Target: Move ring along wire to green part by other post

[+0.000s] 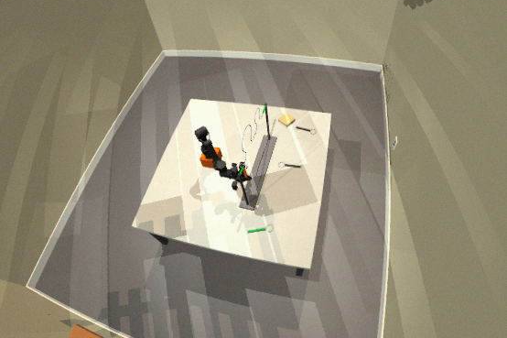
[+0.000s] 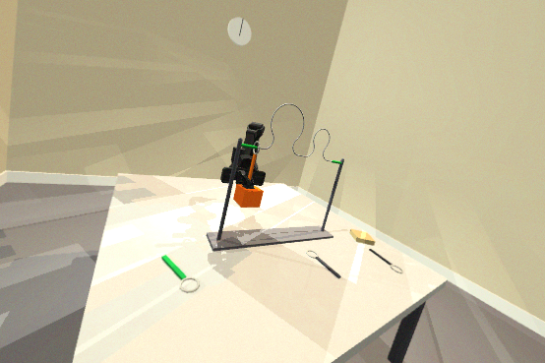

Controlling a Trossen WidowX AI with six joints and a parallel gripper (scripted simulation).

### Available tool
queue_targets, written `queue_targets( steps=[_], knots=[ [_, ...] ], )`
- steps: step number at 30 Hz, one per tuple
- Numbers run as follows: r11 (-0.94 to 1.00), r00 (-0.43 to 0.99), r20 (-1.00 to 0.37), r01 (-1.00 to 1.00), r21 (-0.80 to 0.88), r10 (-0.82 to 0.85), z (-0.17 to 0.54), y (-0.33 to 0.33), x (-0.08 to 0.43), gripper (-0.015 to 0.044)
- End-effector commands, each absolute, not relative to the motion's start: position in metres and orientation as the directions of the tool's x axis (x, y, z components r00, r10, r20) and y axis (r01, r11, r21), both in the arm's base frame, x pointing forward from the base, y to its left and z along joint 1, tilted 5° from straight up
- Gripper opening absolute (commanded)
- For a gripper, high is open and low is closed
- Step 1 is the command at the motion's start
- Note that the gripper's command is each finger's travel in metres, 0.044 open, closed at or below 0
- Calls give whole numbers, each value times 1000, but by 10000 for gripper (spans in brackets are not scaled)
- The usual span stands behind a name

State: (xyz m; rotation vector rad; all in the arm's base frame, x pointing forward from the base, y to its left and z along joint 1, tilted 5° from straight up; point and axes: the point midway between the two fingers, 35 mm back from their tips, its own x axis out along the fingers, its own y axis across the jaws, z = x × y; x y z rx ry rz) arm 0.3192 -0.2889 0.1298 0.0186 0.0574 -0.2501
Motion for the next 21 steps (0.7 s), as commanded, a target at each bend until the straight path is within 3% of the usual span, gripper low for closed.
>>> queue_targets(
  steps=[1,21],
  knots=[
    [968,967,-58,250,17,-249,130,-283,320,-150],
    [961,967,-59,254,109,-249,131,-252,328,-150]
  ],
)
